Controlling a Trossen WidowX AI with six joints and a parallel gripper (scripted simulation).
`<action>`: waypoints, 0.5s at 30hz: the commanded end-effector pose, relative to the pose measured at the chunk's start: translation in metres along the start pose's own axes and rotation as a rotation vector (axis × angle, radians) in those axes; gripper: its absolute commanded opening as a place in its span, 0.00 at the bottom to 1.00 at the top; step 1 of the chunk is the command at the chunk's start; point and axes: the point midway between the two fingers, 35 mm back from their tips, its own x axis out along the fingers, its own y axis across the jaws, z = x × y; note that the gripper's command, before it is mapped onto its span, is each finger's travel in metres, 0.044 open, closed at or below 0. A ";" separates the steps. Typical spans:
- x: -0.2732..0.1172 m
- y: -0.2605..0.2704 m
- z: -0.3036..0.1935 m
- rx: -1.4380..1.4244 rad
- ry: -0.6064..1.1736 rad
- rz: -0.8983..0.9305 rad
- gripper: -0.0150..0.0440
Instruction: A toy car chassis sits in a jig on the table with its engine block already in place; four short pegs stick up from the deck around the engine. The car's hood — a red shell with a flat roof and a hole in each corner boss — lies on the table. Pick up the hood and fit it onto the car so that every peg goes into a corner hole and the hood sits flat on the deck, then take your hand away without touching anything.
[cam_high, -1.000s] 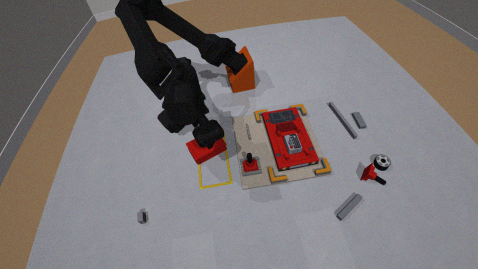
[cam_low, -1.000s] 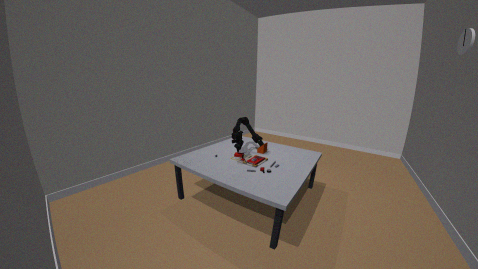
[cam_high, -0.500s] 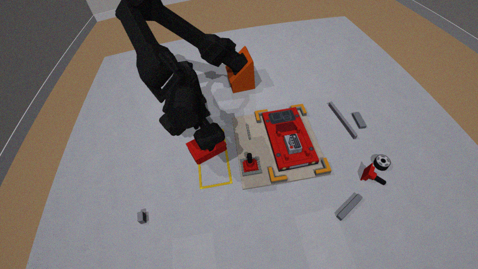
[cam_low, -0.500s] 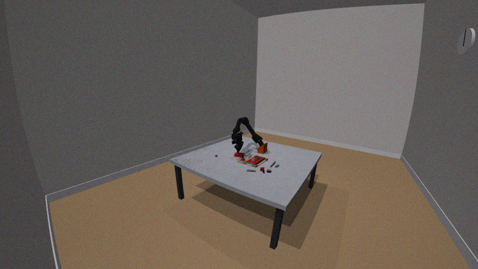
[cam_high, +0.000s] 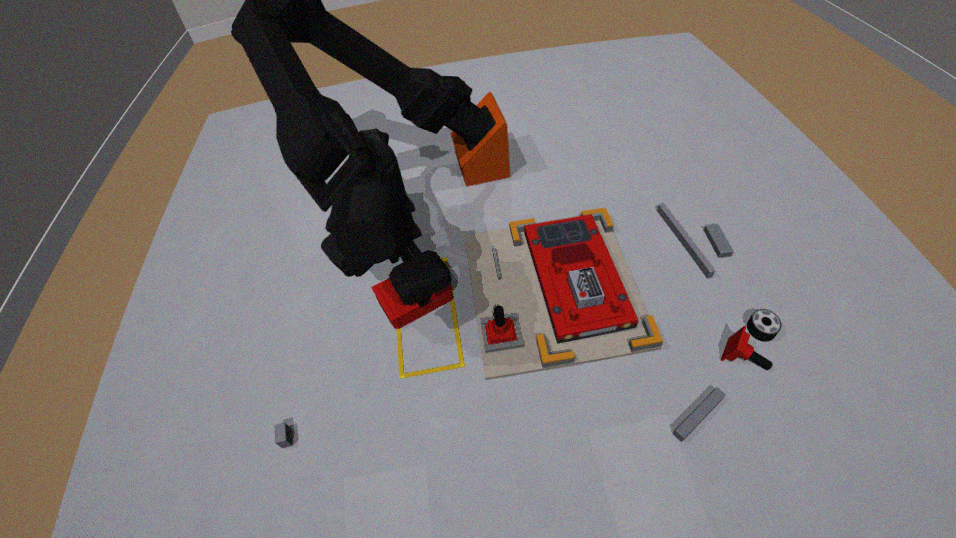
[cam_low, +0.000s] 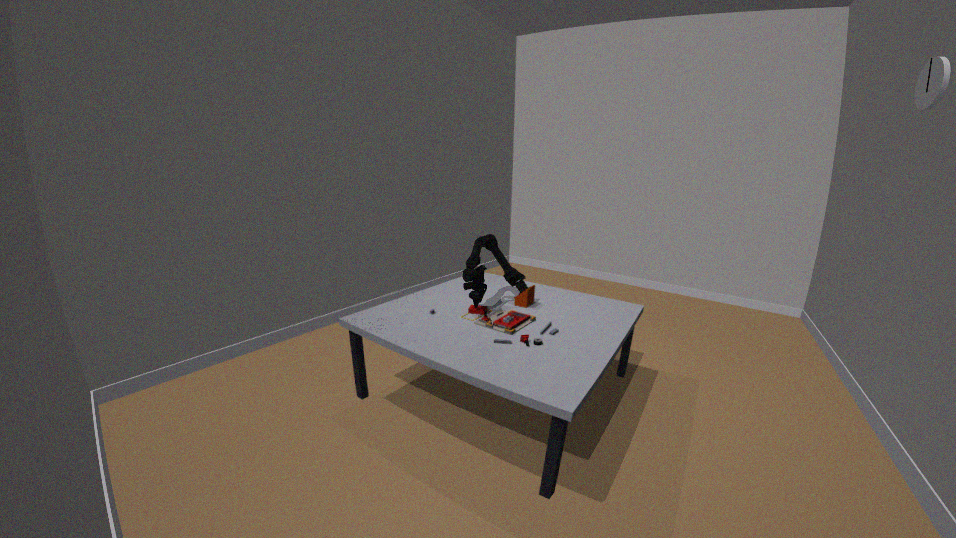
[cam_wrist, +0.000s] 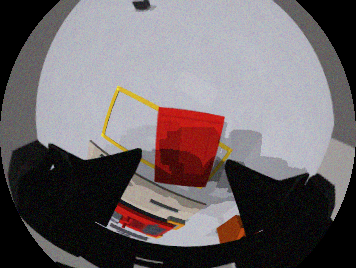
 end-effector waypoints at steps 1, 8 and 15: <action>0.004 -0.001 -0.001 -0.005 0.004 -0.003 1.00; 0.009 -0.001 -0.001 -0.005 0.004 -0.003 1.00; 0.012 -0.002 -0.001 -0.005 0.003 -0.003 1.00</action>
